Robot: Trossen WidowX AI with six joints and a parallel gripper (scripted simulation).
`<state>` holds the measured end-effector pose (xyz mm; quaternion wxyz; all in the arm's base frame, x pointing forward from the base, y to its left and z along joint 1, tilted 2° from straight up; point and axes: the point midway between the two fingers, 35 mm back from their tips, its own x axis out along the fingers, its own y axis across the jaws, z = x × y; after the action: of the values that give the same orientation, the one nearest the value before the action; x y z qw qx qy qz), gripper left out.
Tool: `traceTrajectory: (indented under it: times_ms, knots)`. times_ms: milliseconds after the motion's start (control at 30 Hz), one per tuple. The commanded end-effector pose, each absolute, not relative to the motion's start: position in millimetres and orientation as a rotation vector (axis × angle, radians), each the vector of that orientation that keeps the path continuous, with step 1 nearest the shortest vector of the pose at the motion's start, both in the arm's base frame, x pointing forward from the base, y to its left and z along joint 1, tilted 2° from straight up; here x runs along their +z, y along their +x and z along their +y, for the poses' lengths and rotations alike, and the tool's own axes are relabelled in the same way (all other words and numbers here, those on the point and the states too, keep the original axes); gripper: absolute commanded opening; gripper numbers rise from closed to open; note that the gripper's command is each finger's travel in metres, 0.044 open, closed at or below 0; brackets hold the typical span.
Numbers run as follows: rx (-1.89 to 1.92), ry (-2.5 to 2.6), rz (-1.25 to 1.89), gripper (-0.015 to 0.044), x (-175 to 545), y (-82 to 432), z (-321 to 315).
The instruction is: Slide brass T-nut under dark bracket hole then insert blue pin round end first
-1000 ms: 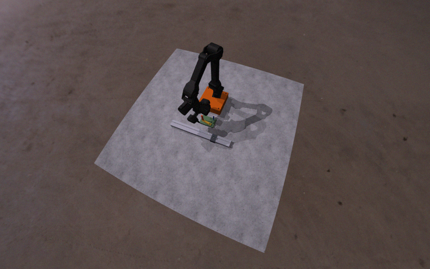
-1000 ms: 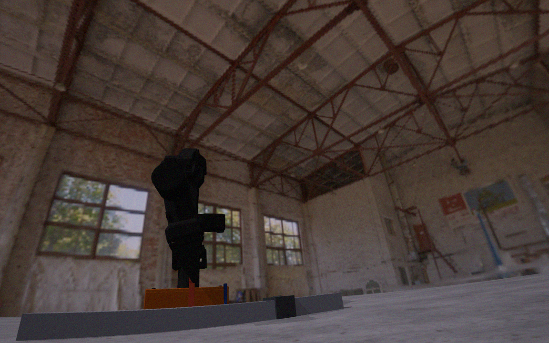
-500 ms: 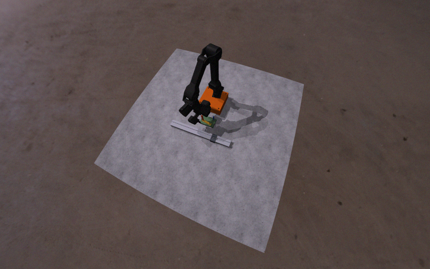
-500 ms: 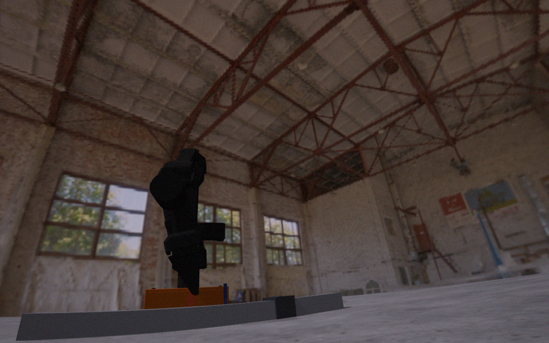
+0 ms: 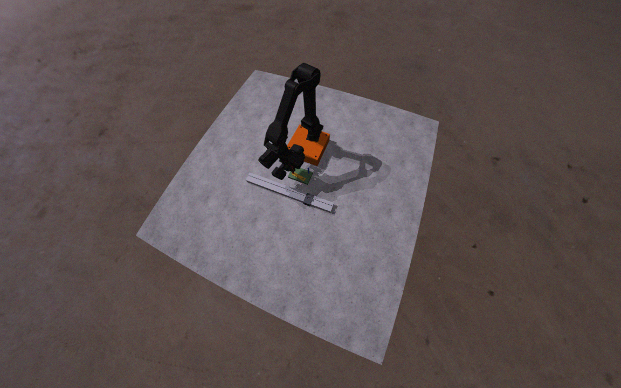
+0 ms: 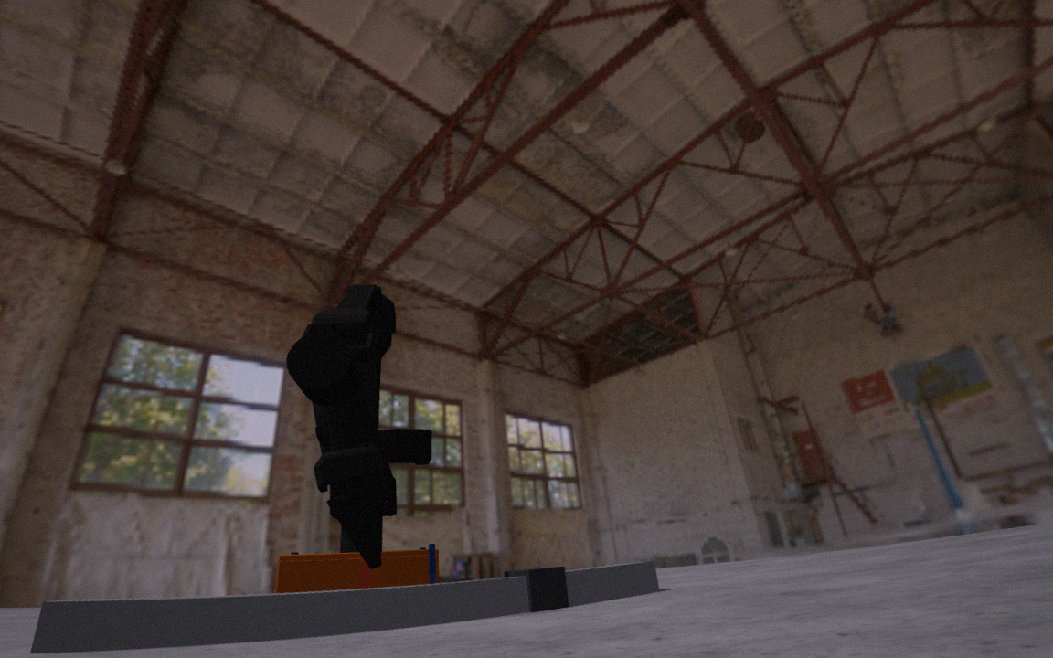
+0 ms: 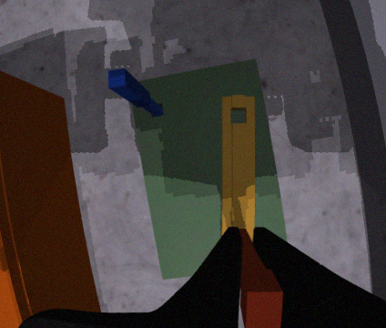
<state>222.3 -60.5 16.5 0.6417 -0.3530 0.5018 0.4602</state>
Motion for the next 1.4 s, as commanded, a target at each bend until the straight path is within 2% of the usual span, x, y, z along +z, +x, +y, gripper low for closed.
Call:
traceTrajectory:
  times_ms: [0, 67, 1367]
  knots:
    - [1.051, -0.803, 1.140, -0.0111, 16, 223, -60]
    - [1.051, -0.803, 1.140, -0.0150, 16, 223, -60]
    - [1.050, -0.804, 1.139, -0.0150, 70, 229, -63]
